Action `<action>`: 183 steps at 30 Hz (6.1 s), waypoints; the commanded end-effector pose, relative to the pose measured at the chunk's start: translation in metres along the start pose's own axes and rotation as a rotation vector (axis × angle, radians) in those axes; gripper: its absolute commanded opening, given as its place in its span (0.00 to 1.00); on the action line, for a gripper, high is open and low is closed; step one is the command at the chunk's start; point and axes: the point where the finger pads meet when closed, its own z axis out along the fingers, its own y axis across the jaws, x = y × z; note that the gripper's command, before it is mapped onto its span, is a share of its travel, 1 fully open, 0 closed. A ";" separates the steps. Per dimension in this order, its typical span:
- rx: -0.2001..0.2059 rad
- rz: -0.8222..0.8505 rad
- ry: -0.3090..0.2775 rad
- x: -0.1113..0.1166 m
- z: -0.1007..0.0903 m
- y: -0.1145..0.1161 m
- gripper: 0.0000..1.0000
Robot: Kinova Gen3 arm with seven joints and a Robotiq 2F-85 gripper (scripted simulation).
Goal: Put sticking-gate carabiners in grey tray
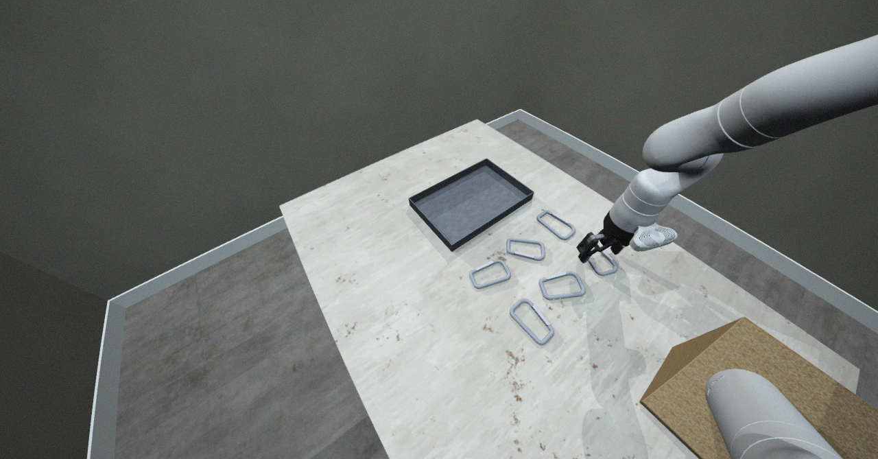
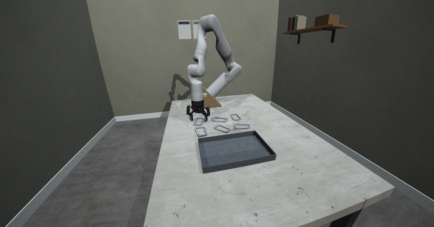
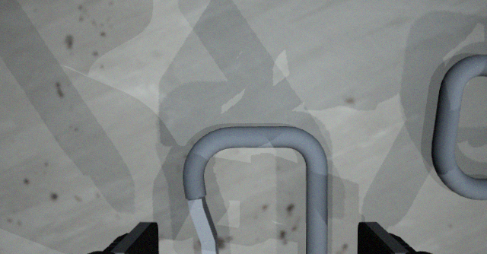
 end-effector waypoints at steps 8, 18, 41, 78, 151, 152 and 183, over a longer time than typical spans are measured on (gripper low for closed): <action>-0.001 -0.001 0.002 0.001 0.001 0.001 1.00; -0.001 -0.001 0.002 0.001 0.001 0.000 0.75; 0.000 -0.001 -0.003 -0.001 -0.001 0.001 0.75; 0.000 -0.001 -0.003 -0.001 -0.002 0.001 0.71; 0.001 -0.001 -0.009 -0.003 -0.004 0.001 0.59; 0.001 -0.001 -0.009 -0.003 -0.004 0.001 0.59; 0.001 -0.001 -0.010 -0.004 -0.005 0.001 0.57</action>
